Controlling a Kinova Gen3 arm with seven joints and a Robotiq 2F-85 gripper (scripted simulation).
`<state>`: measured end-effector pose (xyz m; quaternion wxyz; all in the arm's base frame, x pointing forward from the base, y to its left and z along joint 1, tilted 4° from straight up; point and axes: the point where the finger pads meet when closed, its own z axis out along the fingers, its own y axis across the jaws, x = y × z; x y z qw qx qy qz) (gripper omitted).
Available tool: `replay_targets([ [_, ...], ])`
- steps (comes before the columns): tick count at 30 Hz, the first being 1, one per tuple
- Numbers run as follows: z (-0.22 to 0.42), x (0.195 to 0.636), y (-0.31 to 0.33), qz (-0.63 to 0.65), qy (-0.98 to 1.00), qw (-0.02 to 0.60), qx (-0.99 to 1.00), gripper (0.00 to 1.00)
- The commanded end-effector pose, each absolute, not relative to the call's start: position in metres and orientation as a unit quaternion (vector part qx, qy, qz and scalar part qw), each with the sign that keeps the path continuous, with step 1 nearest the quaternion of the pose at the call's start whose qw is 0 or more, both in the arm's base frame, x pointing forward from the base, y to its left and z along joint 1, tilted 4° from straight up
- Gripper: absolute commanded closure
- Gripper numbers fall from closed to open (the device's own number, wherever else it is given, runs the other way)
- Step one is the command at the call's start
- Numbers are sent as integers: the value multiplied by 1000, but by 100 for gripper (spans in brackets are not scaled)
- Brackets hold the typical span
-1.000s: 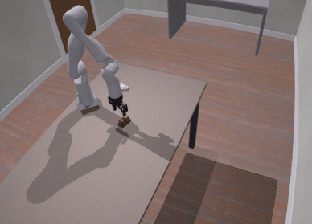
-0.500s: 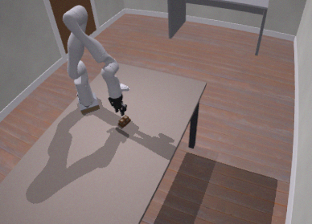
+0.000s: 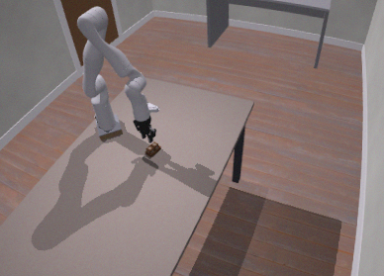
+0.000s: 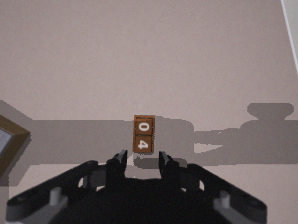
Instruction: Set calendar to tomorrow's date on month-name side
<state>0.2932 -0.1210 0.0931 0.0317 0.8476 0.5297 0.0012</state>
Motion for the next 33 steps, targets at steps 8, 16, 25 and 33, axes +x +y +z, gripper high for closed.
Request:
replay_targets([
  [8, 93, 294, -121, 2, 530, 32, 848, 54],
  [16, 89, 294, -121, 2, 530, 32, 848, 54],
  [25, 81, 294, -121, 2, 530, 32, 848, 54],
  [33, 69, 295, -121, 2, 530, 32, 848, 54],
])
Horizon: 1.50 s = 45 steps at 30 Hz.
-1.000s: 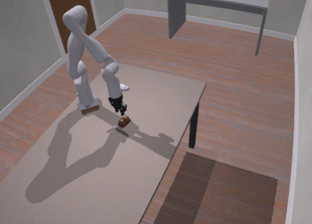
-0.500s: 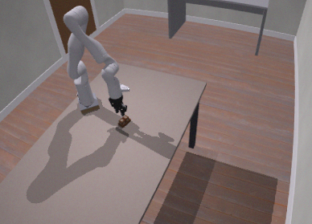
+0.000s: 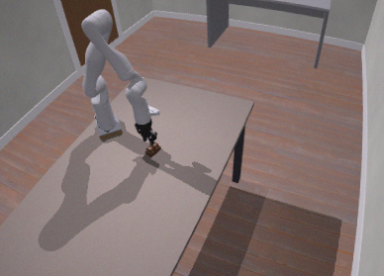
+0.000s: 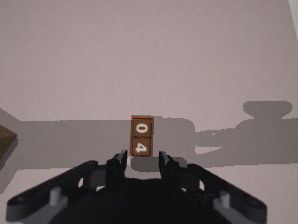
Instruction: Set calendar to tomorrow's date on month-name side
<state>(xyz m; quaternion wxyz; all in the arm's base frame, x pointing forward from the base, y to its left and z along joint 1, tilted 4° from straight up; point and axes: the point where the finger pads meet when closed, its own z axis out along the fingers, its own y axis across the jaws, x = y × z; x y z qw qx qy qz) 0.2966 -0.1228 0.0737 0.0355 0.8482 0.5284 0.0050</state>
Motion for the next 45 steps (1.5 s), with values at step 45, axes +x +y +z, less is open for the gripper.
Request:
replay_targets([
  [45, 41, 296, -122, 2, 530, 32, 848, 54],
])
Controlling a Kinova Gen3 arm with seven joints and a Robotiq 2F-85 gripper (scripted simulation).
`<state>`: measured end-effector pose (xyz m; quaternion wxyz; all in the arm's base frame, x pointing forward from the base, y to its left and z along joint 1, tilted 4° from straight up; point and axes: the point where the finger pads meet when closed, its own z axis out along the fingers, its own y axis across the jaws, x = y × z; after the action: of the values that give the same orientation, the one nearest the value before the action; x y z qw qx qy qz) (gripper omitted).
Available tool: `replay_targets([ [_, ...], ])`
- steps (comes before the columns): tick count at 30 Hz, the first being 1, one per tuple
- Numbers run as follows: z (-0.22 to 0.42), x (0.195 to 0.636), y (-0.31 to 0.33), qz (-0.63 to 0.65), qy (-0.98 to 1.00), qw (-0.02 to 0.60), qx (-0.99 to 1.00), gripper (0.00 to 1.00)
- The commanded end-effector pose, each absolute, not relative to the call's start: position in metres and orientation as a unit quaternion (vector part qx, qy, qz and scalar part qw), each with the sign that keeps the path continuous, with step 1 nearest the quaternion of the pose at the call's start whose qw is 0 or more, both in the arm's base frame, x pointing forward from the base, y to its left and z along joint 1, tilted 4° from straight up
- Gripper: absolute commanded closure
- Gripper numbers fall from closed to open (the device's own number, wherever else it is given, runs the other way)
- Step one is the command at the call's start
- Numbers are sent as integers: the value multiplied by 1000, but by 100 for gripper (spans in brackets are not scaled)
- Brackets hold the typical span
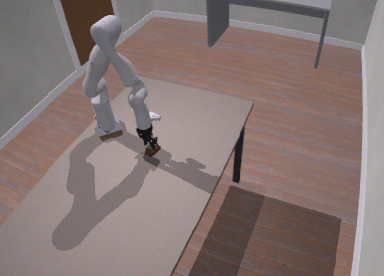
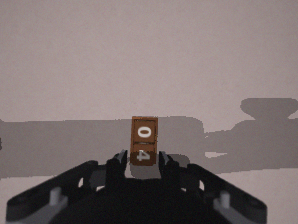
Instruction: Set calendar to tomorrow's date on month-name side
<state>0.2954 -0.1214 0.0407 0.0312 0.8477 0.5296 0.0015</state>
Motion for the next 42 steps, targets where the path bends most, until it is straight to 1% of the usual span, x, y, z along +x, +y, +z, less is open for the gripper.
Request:
replay_targets([
  [1, 41, 296, -122, 2, 530, 32, 848, 54],
  [30, 41, 296, -122, 2, 530, 32, 848, 54],
  [42, 25, 296, -122, 2, 530, 32, 848, 54],
])
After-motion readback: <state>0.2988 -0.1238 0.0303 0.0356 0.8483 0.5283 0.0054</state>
